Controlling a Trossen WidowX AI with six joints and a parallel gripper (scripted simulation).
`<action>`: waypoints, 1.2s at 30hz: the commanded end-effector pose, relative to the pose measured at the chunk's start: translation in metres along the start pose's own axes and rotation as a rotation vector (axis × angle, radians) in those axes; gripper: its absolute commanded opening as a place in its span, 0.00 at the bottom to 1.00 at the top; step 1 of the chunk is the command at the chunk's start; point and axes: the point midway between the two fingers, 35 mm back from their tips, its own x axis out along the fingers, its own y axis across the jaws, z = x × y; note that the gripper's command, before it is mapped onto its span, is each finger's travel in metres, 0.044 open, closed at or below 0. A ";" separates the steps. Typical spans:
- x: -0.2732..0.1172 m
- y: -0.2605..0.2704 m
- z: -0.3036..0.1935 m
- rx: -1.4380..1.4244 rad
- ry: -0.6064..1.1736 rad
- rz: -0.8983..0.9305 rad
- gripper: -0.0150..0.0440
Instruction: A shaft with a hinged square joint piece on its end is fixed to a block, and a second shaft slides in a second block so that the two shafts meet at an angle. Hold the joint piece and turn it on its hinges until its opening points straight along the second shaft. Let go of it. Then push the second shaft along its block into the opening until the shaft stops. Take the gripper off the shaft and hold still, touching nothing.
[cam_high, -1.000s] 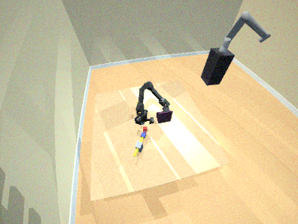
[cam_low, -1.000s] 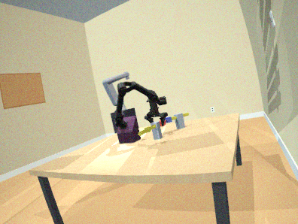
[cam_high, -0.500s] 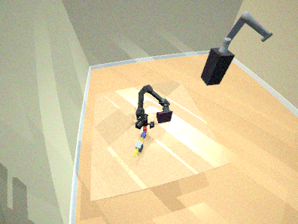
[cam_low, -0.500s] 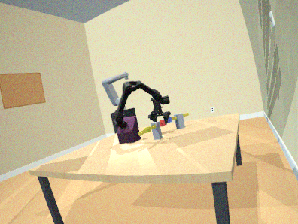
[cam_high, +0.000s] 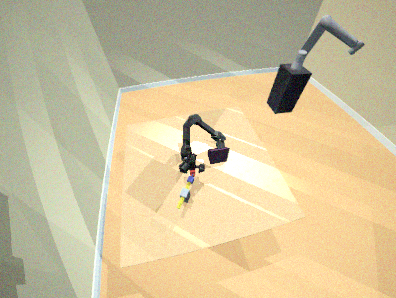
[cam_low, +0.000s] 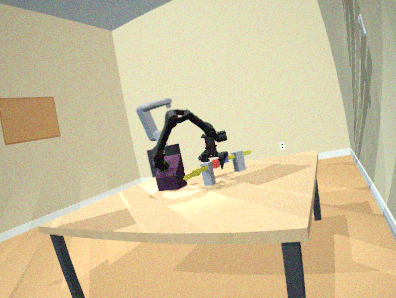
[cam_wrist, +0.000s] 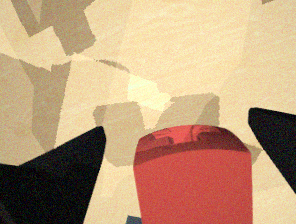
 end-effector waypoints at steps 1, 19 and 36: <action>0.007 -0.001 0.001 -0.007 -0.007 0.002 1.00; 0.008 -0.001 0.001 -0.007 -0.007 0.002 0.56; 0.008 -0.001 0.001 -0.007 -0.007 0.002 0.56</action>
